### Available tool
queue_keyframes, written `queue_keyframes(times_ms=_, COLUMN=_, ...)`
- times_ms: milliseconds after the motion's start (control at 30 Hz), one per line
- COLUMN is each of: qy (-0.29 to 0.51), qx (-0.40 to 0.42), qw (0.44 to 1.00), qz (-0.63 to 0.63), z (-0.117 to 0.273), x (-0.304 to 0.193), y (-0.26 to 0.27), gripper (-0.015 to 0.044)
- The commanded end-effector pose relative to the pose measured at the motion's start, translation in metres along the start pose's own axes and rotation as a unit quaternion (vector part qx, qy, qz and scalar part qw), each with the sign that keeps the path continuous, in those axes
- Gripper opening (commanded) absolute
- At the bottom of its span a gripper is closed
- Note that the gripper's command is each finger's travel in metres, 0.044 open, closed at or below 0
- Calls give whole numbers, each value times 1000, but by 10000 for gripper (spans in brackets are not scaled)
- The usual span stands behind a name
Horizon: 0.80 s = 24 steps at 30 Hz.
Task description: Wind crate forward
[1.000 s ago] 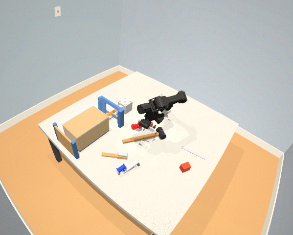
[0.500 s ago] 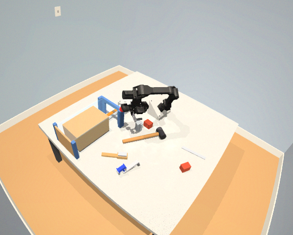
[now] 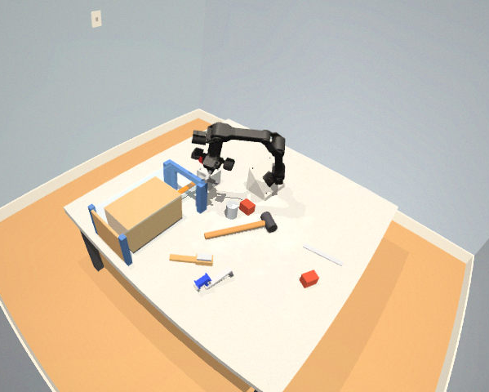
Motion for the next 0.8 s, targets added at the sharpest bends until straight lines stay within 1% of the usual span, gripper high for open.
queue_keyframes(times_ms=0, qy=4, qx=8, qw=994, qz=-105, z=-6, x=-33, y=-26, gripper=0)
queue_keyframes(times_ms=233, qy=9, qx=27, qw=966, qz=-257, z=-18, x=-83, y=-57, gripper=0)
queue_keyframes(times_ms=500, qy=17, qx=54, qw=908, qz=-415, z=-36, x=-142, y=-82, gripper=0)
queue_keyframes(times_ms=767, qy=18, qx=53, qw=905, qz=-423, z=-37, x=-145, y=-83, gripper=0)
Point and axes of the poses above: the point midway between the two fingers, 35 mm back from their tips, its own z axis back along the fingers, its own y axis across the jaws, x = y × z, the point moved 7 cm from there along z, back along the fingers, and after that the axes turned 11 degrees about -z, right-handed, at the moved point
